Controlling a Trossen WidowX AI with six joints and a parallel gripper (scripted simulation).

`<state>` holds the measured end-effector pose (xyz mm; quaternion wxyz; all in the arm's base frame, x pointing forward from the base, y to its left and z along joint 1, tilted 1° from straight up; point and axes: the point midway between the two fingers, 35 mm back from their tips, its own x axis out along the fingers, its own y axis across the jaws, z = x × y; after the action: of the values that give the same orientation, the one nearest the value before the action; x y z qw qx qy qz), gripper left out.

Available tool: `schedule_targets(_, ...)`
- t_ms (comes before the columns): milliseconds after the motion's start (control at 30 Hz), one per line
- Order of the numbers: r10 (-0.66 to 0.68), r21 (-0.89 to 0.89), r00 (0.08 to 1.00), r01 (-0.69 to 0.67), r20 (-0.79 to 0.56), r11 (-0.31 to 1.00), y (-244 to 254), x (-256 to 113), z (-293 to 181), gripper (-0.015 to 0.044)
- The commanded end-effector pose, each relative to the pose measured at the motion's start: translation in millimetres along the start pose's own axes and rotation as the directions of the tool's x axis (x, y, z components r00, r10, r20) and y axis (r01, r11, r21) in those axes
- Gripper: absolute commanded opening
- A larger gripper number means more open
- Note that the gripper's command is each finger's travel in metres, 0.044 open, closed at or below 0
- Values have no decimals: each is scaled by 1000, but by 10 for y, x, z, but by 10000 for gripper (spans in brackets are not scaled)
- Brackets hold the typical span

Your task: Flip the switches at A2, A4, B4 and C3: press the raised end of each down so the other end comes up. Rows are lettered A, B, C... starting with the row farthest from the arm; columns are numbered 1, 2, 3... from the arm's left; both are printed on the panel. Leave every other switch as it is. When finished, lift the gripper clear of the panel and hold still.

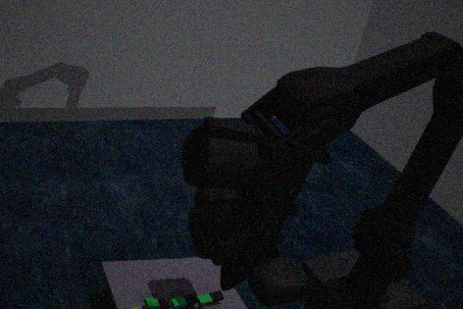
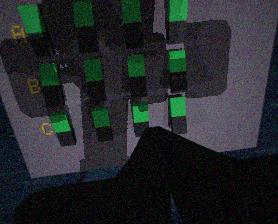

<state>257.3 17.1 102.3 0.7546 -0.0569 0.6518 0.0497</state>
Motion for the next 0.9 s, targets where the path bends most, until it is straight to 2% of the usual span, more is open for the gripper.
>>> schedule_targets(0, -3, 4, 1000, 3, -31, 1000, 14, 254, -46, 0)
schedule_targets(867, -3, 4, 1000, 3, -30, 1000, 14, 495, -48, 0)
